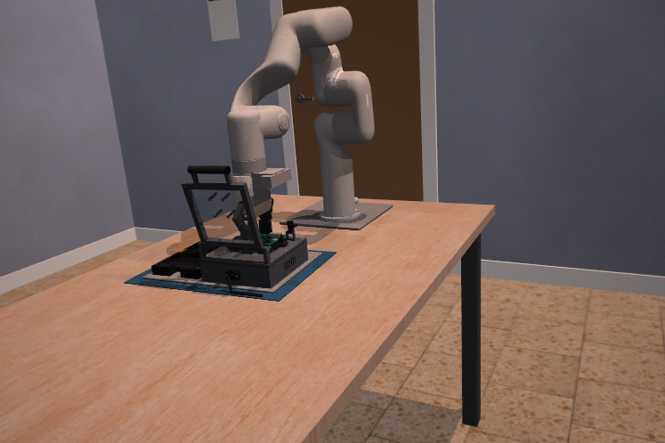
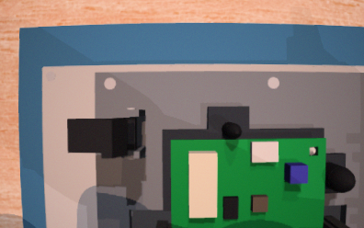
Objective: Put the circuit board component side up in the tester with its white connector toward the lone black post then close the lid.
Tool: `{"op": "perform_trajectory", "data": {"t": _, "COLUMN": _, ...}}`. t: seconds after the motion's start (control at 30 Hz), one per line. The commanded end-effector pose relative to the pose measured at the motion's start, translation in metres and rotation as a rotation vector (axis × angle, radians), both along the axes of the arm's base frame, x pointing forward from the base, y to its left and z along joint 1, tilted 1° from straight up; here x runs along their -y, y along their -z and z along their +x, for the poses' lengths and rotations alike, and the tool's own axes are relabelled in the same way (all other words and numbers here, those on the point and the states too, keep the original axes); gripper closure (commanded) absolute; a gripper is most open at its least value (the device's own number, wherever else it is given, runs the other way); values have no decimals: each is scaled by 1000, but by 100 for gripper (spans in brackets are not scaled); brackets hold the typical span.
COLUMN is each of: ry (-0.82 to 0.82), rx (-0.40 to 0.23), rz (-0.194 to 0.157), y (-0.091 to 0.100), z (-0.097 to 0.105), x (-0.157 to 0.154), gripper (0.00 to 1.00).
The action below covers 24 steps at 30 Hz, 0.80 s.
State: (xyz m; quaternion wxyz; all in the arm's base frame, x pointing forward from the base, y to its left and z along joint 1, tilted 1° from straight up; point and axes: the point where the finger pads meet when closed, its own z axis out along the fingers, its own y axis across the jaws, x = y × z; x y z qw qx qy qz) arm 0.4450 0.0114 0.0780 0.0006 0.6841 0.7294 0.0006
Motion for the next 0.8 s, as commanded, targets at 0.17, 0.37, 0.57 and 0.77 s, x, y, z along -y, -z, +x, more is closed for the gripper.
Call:
{"op": "perform_trajectory", "data": {"t": 0.17, "ry": 0, "rx": 6, "rz": 0, "y": -2, "z": 2, "x": 0, "gripper": 21}}
{"op": "perform_trajectory", "data": {"t": 0.37, "ry": 0, "rx": 6, "rz": 0, "y": -1, "z": 2, "x": 0, "gripper": 21}}
{"op": "perform_trajectory", "data": {"t": 0.57, "ry": 0, "rx": 6, "rz": 0, "y": 1, "z": 2, "x": 0, "gripper": 21}}
{"op": "perform_trajectory", "data": {"t": 0.77, "ry": 0, "rx": 6, "rz": 0, "y": 1, "z": 2, "x": 0, "gripper": 21}}
